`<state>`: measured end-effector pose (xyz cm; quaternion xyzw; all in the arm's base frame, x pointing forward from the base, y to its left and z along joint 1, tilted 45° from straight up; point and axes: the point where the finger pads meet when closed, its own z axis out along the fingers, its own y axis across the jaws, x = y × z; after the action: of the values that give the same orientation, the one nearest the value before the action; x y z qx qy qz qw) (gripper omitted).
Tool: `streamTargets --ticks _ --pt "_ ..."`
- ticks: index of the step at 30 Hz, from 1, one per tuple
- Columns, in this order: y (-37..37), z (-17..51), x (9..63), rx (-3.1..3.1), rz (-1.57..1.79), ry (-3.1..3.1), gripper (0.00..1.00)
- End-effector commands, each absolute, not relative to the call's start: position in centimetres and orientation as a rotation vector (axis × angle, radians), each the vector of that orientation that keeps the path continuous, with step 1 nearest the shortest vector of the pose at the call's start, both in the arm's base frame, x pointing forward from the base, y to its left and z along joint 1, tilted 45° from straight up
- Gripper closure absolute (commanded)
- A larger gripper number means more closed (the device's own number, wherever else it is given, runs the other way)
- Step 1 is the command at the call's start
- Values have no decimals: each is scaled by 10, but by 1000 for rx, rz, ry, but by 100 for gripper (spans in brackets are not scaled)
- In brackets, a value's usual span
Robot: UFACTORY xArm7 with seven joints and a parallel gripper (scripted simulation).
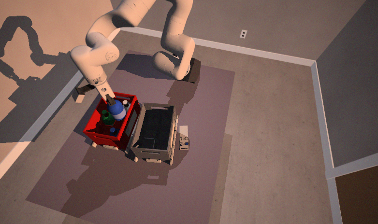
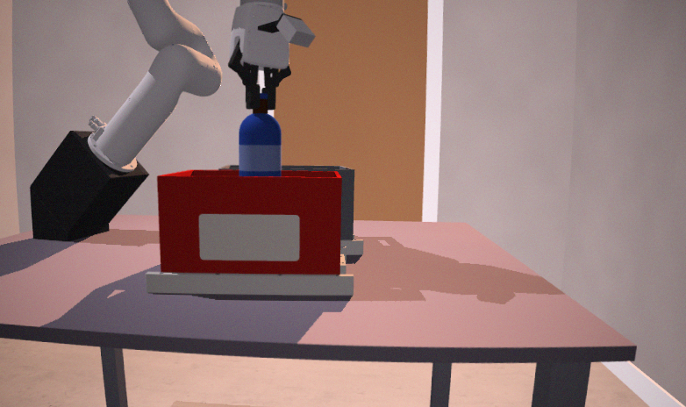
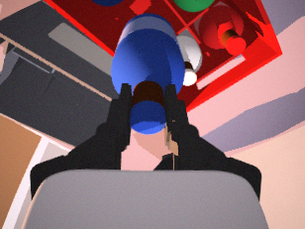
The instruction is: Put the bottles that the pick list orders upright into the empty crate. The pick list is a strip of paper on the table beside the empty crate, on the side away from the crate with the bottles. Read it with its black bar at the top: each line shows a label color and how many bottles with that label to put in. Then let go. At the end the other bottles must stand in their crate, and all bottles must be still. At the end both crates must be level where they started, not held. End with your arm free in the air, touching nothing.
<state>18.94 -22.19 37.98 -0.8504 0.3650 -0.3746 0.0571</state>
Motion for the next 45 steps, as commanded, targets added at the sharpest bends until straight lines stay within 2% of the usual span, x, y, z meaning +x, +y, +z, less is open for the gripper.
streamTargets --ticks 1,18,45 --pt "-221 388 183 -2577 -1143 1108 100" --pt "-217 405 167 -2577 -1143 1108 100" --pt "-193 395 163 -2577 -1143 1108 100"
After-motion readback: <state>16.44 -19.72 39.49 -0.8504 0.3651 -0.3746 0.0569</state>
